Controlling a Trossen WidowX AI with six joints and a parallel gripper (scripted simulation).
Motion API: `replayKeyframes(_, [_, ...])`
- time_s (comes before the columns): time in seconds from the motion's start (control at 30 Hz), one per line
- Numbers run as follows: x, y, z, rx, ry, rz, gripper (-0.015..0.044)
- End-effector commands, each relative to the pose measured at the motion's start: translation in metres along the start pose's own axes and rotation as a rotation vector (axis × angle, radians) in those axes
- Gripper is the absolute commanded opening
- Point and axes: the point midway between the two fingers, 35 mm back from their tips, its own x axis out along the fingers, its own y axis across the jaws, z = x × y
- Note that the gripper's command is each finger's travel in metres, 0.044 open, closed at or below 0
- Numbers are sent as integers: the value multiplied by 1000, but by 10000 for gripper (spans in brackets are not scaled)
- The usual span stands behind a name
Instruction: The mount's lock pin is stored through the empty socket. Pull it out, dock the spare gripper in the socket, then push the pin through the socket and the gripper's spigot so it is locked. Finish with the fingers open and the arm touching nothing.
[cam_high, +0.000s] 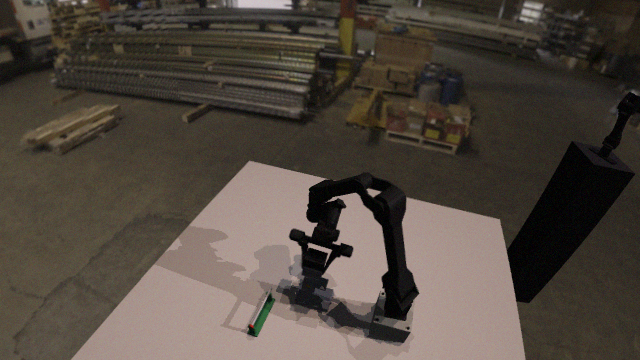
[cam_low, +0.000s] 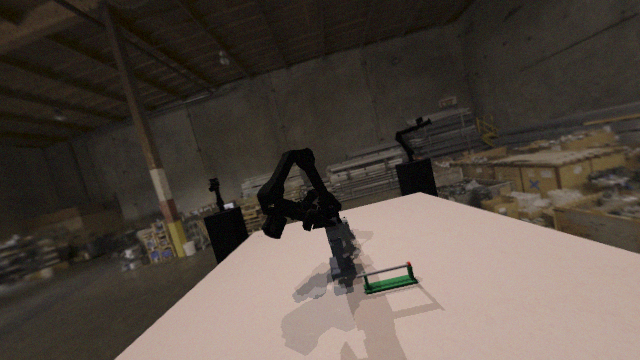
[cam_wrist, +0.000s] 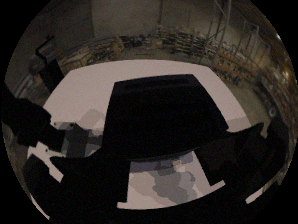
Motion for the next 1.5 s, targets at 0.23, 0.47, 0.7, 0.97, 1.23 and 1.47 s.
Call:
replayKeyframes(0.23, [8,-1,-12,7,-12,-2,0])
replayKeyframes(0.47, [13,-1,-20,7,-12,-1,0])
replayKeyframes(0.7, [18,-1,-29,8,-11,-1,0])
replayKeyframes(0.97, [24,-1,-38,8,-11,-1,0])
replayKeyframes(1.23, [22,0,-36,8,-10,3,0])
replayKeyframes(1.47, [22,0,-36,8,-10,3,53])
